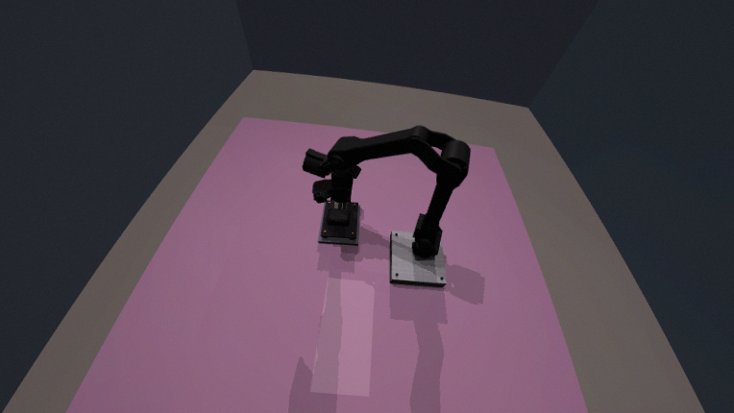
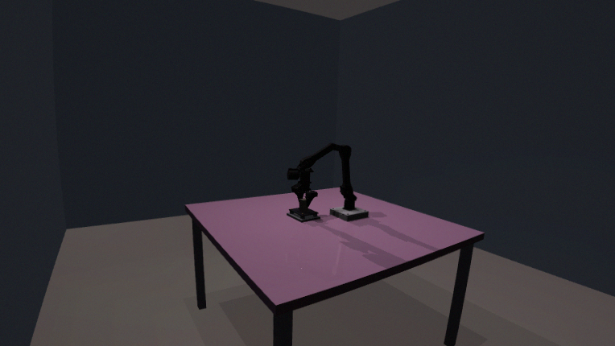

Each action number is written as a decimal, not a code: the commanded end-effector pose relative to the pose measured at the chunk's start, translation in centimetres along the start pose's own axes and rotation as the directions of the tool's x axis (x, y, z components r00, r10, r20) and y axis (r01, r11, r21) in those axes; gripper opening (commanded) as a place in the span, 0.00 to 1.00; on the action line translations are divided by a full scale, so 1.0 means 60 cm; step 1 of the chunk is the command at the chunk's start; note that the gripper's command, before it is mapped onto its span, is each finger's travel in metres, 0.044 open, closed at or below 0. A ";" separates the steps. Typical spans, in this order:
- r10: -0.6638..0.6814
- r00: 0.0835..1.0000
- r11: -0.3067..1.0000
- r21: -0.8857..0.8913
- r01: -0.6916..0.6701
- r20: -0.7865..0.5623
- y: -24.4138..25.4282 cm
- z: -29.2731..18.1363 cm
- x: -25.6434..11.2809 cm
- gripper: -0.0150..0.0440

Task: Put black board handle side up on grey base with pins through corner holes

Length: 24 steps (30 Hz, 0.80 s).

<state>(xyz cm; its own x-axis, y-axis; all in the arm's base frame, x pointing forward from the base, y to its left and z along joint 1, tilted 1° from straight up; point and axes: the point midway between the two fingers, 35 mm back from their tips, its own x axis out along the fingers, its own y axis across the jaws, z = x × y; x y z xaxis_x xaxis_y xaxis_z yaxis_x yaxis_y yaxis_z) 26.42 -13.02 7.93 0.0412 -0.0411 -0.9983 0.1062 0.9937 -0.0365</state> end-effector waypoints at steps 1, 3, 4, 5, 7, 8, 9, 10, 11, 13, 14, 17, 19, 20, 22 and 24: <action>-0.001 1.000 1.000 0.000 0.001 0.001 0.000 0.001 -0.005 1.00; -0.001 1.000 1.000 0.000 0.001 0.001 -0.001 0.001 -0.018 1.00; 0.000 1.000 1.000 0.000 0.000 0.001 -0.001 0.002 -0.026 1.00; 0.000 1.000 1.000 0.000 0.000 0.001 -0.001 0.002 -0.033 1.00; 0.000 1.000 1.000 0.000 0.000 0.000 -0.001 0.002 -0.049 1.00; 0.000 1.000 1.000 0.000 0.000 0.000 -0.001 0.001 -0.056 1.00; 0.000 1.000 1.000 0.000 0.000 0.000 -0.001 0.001 -0.062 1.00; 0.000 1.000 1.000 0.000 0.000 0.000 0.000 0.001 -0.066 1.00; 0.000 1.000 1.000 0.000 0.000 0.000 0.000 0.001 -0.067 1.00; 0.000 1.000 1.000 0.000 0.000 0.000 0.000 0.001 -0.071 1.00; 0.000 1.000 1.000 0.000 0.000 0.000 0.000 0.001 -0.083 1.00; 0.000 1.000 1.000 -0.002 0.000 -0.002 0.001 -0.005 -0.137 1.00; 0.000 1.000 1.000 -0.002 0.000 -0.002 0.001 -0.005 -0.141 1.00; 0.000 1.000 1.000 -0.002 0.000 -0.002 0.001 -0.005 -0.141 1.00; 0.000 1.000 1.000 -0.002 0.000 -0.002 0.001 -0.005 -0.141 1.00; 0.000 1.000 1.000 -0.002 0.000 -0.002 0.001 -0.005 -0.141 1.00</action>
<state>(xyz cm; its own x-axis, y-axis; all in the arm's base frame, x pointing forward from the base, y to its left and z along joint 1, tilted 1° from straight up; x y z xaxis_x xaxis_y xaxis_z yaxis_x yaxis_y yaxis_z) 25.80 -12.59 16.25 0.0436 -0.0428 -0.9981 0.1016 0.9941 -0.0382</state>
